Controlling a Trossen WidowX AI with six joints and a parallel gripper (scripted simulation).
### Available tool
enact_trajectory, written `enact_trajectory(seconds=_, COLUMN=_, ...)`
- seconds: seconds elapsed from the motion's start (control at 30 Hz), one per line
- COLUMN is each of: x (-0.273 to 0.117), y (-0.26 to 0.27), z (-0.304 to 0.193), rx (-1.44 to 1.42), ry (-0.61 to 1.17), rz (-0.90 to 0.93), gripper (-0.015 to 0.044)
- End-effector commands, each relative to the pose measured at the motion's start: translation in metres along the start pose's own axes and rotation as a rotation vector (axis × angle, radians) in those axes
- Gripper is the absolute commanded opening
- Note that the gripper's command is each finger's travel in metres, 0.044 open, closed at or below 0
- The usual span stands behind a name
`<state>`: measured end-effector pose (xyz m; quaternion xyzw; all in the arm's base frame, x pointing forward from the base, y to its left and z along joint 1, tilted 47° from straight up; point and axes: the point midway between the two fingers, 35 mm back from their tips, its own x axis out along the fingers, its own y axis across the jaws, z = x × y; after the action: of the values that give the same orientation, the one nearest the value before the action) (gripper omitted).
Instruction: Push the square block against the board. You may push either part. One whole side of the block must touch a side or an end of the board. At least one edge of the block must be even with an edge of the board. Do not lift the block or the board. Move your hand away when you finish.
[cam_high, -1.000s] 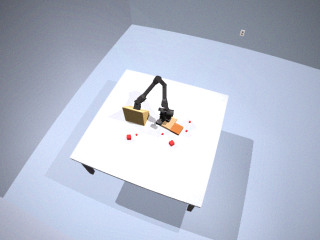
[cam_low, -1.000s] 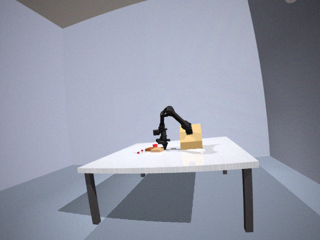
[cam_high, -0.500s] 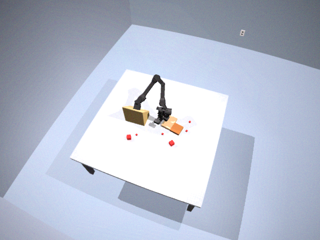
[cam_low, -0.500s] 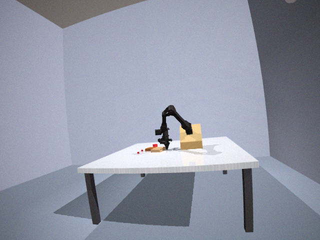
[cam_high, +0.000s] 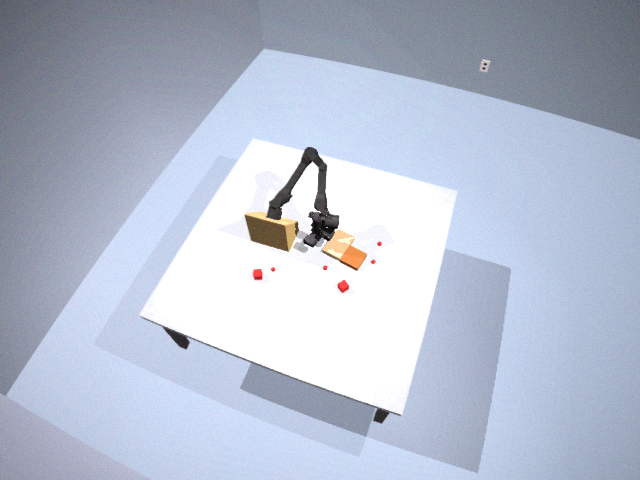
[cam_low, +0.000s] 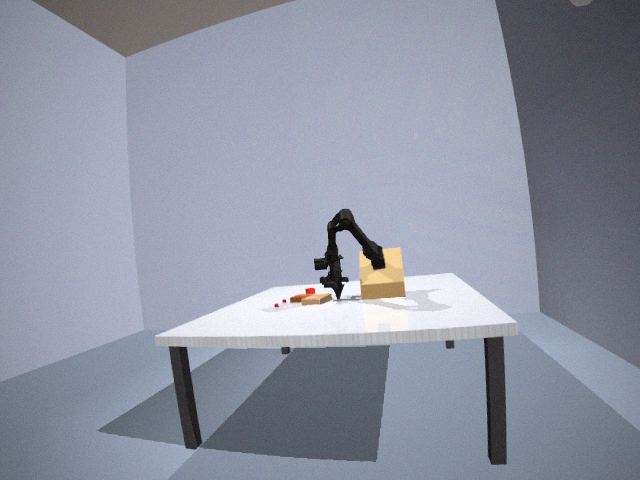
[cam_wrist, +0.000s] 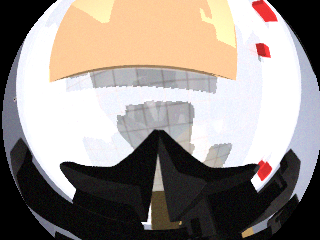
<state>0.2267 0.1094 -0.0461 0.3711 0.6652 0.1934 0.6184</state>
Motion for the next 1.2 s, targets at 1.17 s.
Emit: enact_trajectory(seconds=1.17, x=-0.057, y=0.061, z=0.065, rx=-0.872, ry=-0.008, rz=-0.018, gripper=0.0000)
